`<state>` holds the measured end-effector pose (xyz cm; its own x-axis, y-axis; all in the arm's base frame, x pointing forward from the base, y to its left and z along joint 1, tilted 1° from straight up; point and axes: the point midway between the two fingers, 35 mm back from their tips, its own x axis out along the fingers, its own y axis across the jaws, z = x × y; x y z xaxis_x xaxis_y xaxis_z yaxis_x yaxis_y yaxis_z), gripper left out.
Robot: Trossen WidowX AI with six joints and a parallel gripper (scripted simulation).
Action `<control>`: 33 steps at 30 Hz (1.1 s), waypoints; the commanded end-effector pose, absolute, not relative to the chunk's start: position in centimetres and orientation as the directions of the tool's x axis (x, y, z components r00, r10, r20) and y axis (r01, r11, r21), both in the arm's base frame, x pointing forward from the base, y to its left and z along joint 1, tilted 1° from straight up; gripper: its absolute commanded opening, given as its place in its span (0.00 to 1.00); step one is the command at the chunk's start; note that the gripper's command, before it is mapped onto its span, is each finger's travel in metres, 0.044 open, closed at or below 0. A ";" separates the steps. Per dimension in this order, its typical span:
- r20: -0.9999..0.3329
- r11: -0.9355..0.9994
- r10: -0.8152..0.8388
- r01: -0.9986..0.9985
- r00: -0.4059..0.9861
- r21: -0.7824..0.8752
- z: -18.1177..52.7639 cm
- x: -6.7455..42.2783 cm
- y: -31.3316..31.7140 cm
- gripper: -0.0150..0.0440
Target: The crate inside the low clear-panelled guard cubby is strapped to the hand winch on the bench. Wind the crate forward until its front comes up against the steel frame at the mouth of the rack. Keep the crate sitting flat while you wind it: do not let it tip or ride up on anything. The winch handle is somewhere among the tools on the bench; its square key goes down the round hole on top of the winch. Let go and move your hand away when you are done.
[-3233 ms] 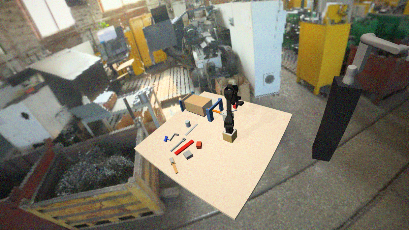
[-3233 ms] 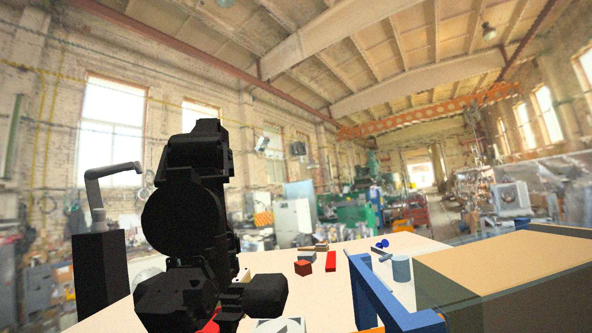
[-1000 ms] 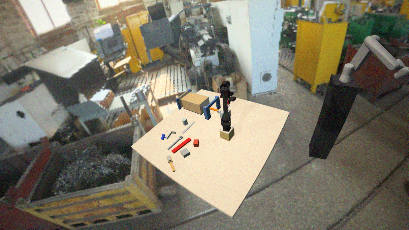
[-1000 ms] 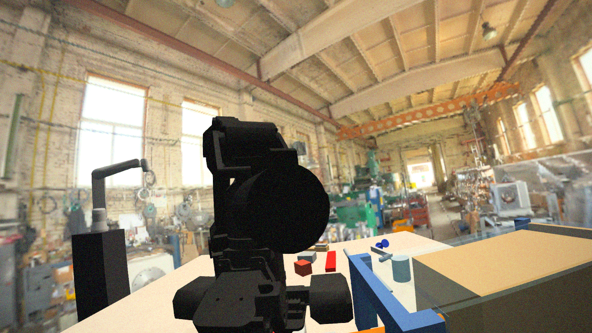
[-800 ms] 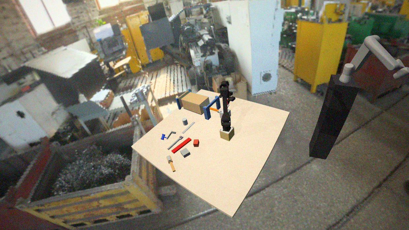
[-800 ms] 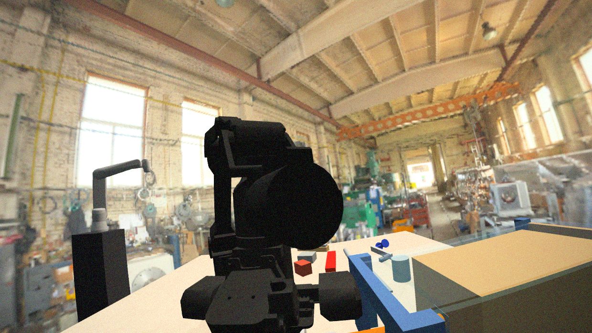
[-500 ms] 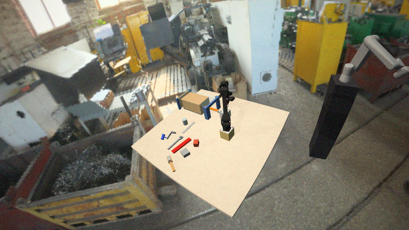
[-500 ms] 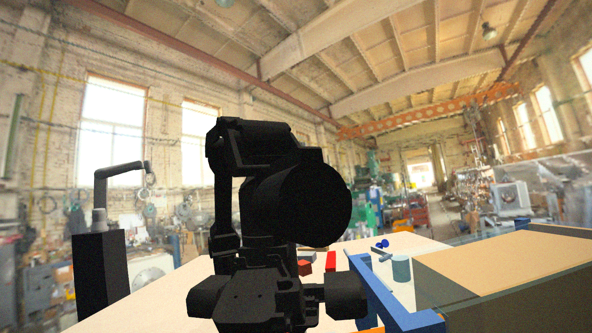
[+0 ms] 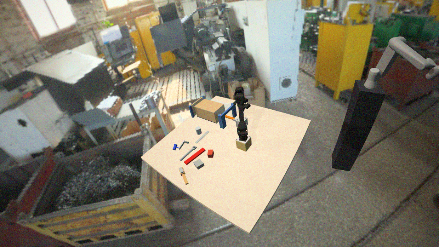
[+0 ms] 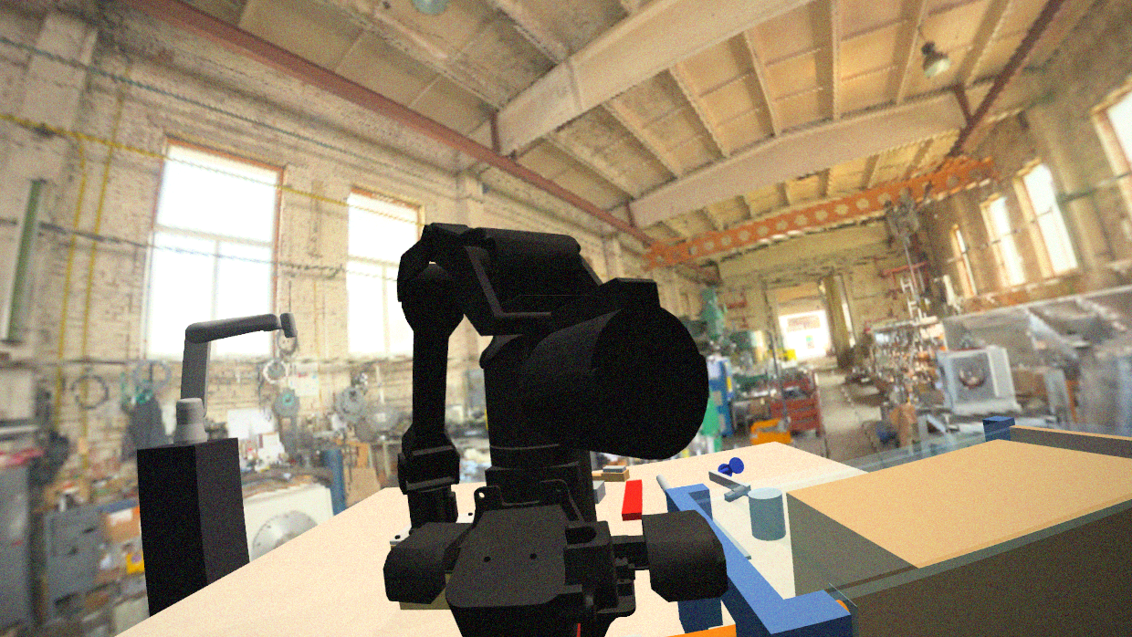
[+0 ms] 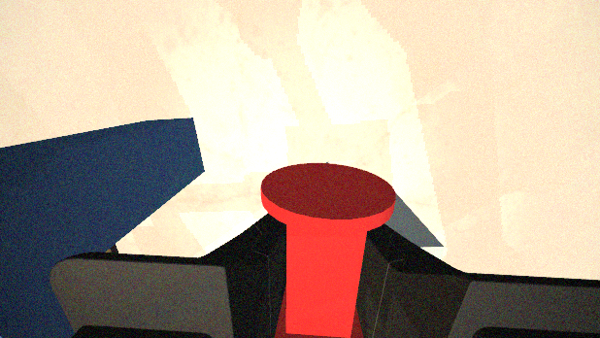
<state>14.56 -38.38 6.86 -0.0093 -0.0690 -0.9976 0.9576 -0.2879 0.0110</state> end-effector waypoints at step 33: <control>-0.998 -0.256 -0.051 0.966 0.027 0.039 6.6 19.9 -35.4 0.25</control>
